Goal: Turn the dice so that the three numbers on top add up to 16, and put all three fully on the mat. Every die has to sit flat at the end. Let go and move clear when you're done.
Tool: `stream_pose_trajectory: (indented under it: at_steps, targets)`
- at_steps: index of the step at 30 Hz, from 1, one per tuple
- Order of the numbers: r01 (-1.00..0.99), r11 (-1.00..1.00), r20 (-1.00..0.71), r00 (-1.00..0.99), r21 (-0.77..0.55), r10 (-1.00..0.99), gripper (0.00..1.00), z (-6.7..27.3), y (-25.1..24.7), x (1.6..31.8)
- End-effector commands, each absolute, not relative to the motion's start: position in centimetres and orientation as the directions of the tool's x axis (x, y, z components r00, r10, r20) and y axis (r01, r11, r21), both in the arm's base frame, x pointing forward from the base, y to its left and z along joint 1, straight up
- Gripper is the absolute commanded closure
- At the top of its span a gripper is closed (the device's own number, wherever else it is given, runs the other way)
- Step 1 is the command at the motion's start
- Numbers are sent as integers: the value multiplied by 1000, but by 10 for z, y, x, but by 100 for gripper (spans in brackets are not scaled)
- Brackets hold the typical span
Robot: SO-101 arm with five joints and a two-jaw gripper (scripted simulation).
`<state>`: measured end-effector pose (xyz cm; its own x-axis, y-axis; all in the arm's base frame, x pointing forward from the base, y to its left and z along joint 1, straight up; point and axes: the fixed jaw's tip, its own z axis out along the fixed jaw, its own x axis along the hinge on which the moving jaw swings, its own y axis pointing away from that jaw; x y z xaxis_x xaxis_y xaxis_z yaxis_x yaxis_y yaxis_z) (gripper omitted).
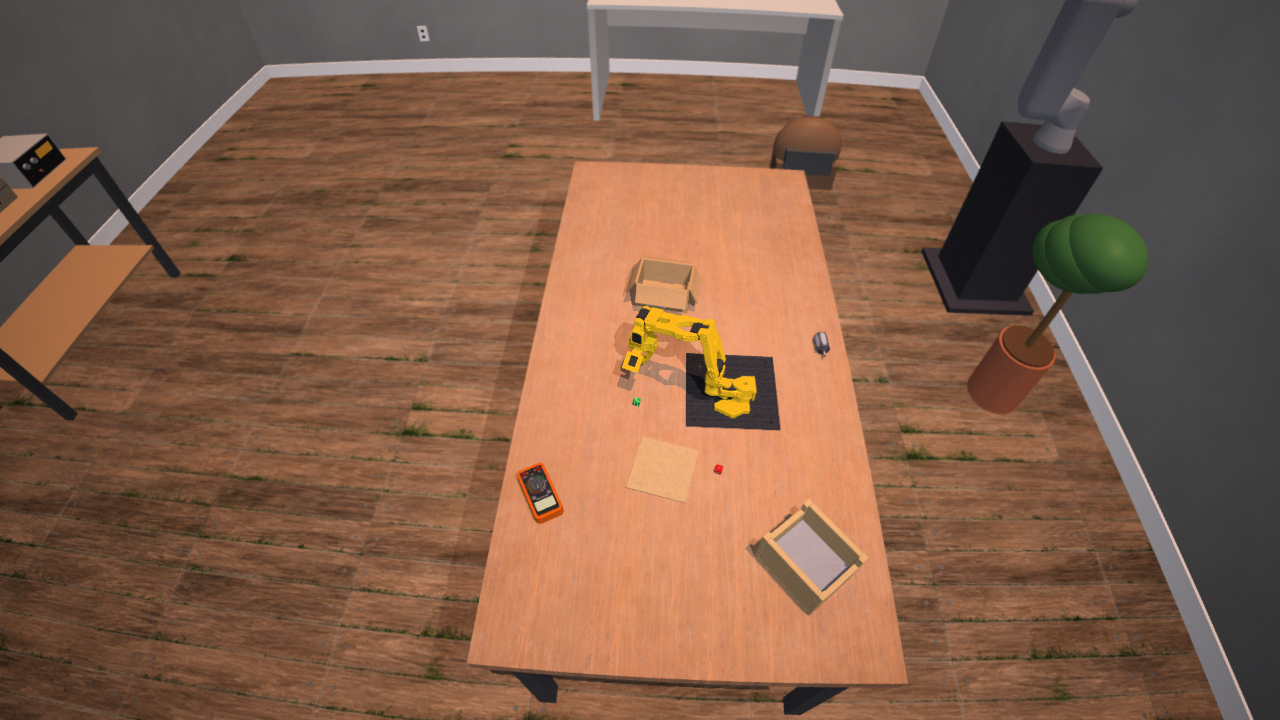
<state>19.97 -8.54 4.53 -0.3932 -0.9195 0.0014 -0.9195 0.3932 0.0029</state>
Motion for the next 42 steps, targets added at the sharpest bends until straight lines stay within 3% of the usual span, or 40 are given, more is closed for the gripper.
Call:
stream_pose_trajectory:
  at_steps: [1,42]
  targets:
    - [-919,393,0,-393,-3,-919,100,46,-86,198]
    - [-919,393,0,-393,-3,-919,100,32,-86,198]
